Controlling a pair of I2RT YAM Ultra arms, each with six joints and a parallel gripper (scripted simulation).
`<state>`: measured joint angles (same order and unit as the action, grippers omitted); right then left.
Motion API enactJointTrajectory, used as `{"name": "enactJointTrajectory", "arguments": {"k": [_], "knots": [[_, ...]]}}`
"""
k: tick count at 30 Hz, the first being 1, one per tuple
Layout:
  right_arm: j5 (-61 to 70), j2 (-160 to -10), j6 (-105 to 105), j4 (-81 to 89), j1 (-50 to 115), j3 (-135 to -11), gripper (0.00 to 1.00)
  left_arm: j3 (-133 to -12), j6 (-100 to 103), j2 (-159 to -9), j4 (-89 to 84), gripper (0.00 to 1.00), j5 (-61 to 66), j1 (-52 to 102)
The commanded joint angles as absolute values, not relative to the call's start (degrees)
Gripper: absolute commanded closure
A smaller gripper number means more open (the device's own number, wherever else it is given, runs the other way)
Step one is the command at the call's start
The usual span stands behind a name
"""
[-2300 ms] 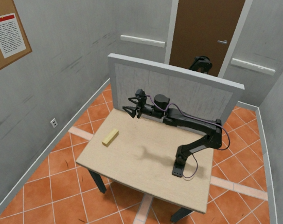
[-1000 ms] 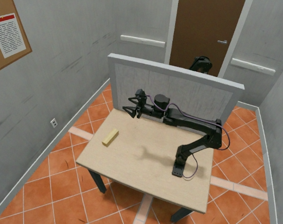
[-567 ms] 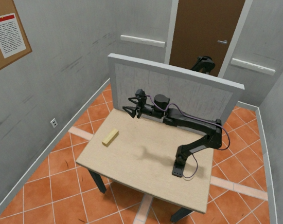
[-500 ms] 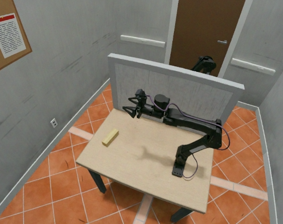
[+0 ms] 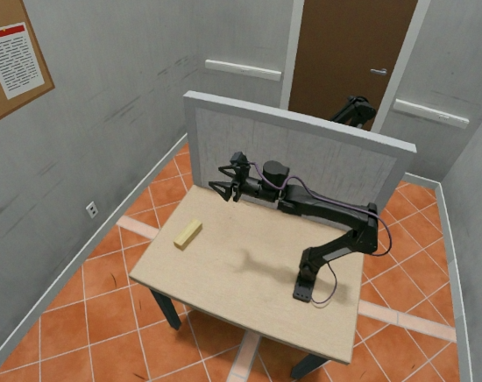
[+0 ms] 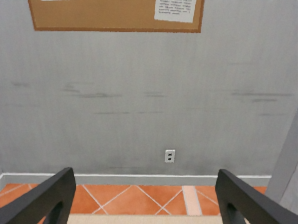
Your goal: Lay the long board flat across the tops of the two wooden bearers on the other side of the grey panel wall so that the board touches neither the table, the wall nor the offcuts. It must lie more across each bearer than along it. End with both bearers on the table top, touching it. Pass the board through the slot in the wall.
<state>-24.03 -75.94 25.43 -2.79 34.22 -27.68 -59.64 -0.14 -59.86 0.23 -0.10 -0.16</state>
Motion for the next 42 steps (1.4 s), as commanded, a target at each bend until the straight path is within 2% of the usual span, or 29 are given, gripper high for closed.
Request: {"name": "enactJointTrajectory", "arguments": {"k": [1, 11, 42], "knots": [[-25.22, -75.53, 25.78, -3.30, 34.13, -29.90, 0.23, -62.83, -0.06, -59.13, 1.53, 0.23, -0.55, 0.23], [-22.84, -73.25, 23.22, -4.56, 31.91, -31.29, 0.23, -62.85, 0.00, -59.21, 1.52, 0.23, -0.45, 0.31], [-0.41, -59.28, -0.43, -0.71, 2.48, -59.18, 0.23, -63.24, 0.40, -60.12, 0.62, 0.23, 0.39, 0.26]]}}
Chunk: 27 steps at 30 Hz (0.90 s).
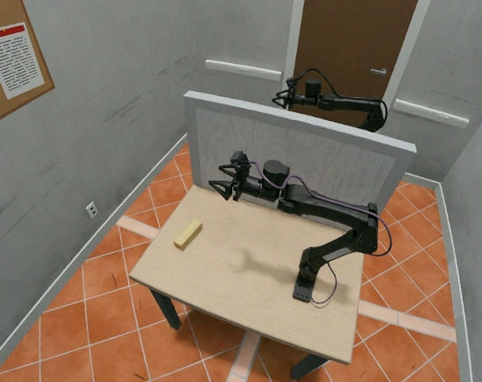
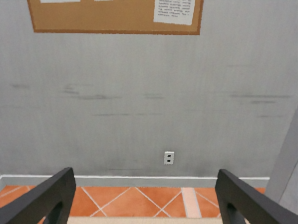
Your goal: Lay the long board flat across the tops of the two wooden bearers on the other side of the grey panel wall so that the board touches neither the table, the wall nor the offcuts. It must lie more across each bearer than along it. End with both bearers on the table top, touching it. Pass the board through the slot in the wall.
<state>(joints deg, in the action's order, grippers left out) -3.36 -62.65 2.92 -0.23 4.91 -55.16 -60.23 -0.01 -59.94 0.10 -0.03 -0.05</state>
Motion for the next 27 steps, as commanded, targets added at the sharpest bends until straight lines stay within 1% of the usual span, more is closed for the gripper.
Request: {"name": "enactJointTrajectory", "arguments": {"k": [1, 5, 6, 7, 22, 25, 27], "knots": [[0.09, -58.16, -1.43, -1.51, 1.56, -60.04, 0.23, -63.15, 0.39, -59.93, 0.85, 0.23, 0.48, 0.45], [2.63, -61.45, -1.09, 2.17, -1.10, -61.74, 0.23, -63.12, 0.39, -60.38, 0.22, 0.23, 0.37, 0.73], [2.05, -61.77, -0.29, 1.66, -0.82, -61.76, 0.23, -63.12, 0.35, -60.35, 0.31, 0.23, 0.32, 0.73], [1.37, -57.58, 0.46, -1.74, -0.71, -62.39, 0.23, -63.07, 0.35, -60.57, 0.11, 0.23, 0.40, 0.81], [-0.32, -59.58, -0.13, -1.51, 0.76, -62.55, 0.23, -59.54, 0.39, -59.78, 0.91, 0.23, -0.16, -0.16], [-0.46, -60.13, -0.23, -1.39, 0.25, -60.02, 0.23, -59.72, 0.40, -59.74, 0.63, 0.23, -0.27, -0.13], [-0.54, -60.46, -0.22, -0.92, 0.69, -61.23, 0.23, -59.17, 0.41, -59.72, 0.54, 0.23, -0.35, -0.26]]}}
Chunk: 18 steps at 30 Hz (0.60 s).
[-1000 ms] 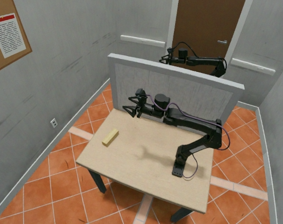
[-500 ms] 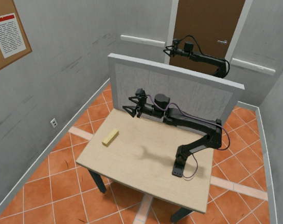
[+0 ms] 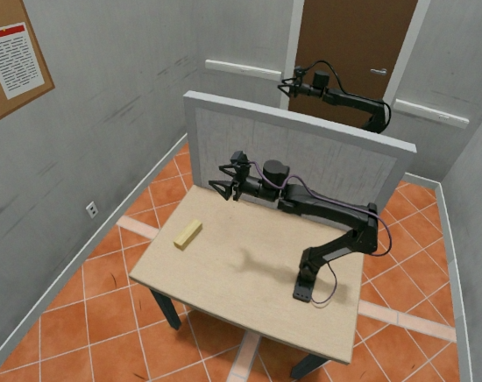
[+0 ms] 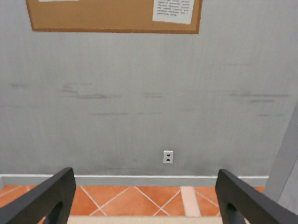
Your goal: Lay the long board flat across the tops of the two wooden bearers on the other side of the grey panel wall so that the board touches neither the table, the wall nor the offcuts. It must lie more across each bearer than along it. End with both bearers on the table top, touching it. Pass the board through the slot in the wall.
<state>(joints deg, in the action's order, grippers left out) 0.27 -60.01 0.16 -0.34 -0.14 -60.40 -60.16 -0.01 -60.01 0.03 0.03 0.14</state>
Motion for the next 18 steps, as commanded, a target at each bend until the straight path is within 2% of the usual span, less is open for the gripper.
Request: {"name": "enactJointTrajectory", "arguments": {"k": [1, 18], "knots": [[-0.54, -60.46, -0.22, -0.92, 0.69, -61.23, 0.23, -59.17, 0.41, -59.72, 0.54, 0.23, -0.35, -0.26], [-0.60, -57.97, -0.39, -1.16, 0.15, -61.41, 0.23, -59.66, 0.41, -59.49, 0.97, 0.23, -0.58, -0.31]]}}
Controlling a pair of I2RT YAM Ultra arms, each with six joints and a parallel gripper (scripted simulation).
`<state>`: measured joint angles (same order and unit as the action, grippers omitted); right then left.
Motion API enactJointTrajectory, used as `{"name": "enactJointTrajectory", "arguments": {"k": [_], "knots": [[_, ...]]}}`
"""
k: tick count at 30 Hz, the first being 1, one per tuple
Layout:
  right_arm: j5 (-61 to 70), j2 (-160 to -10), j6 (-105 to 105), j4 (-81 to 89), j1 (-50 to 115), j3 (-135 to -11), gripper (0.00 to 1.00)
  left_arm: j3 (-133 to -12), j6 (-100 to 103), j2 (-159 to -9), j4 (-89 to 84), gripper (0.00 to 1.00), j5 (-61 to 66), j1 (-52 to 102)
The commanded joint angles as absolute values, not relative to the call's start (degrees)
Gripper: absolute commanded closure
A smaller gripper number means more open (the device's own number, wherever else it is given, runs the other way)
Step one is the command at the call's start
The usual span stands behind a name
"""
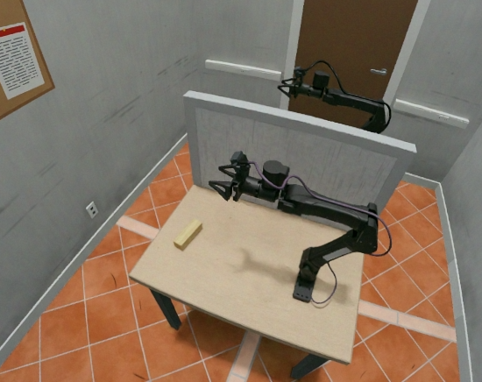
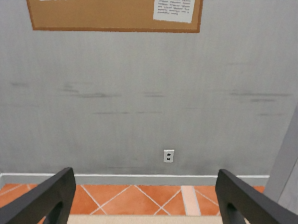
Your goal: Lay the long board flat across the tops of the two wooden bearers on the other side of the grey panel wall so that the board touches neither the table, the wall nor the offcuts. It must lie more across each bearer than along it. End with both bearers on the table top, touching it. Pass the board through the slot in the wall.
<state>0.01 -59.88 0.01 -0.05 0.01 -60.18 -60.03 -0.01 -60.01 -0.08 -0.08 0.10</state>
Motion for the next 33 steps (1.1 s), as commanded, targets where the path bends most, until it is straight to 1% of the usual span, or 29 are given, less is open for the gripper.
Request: {"name": "enactJointTrajectory", "arguments": {"k": [1, 13, 33], "knots": [[-0.60, -57.97, -0.39, -1.16, 0.15, -61.41, 0.23, -59.66, 0.41, -59.49, 0.97, 0.23, -0.58, -0.31], [-0.63, -60.51, -0.38, -0.79, 0.10, -61.47, 0.23, -59.00, 0.41, -59.33, 1.02, 0.23, 0.29, 0.10], [-0.31, -59.73, -0.31, -0.74, 0.11, -60.93, 0.23, -60.23, 0.32, -59.65, 1.06, 0.23, 0.14, 0.00]]}}
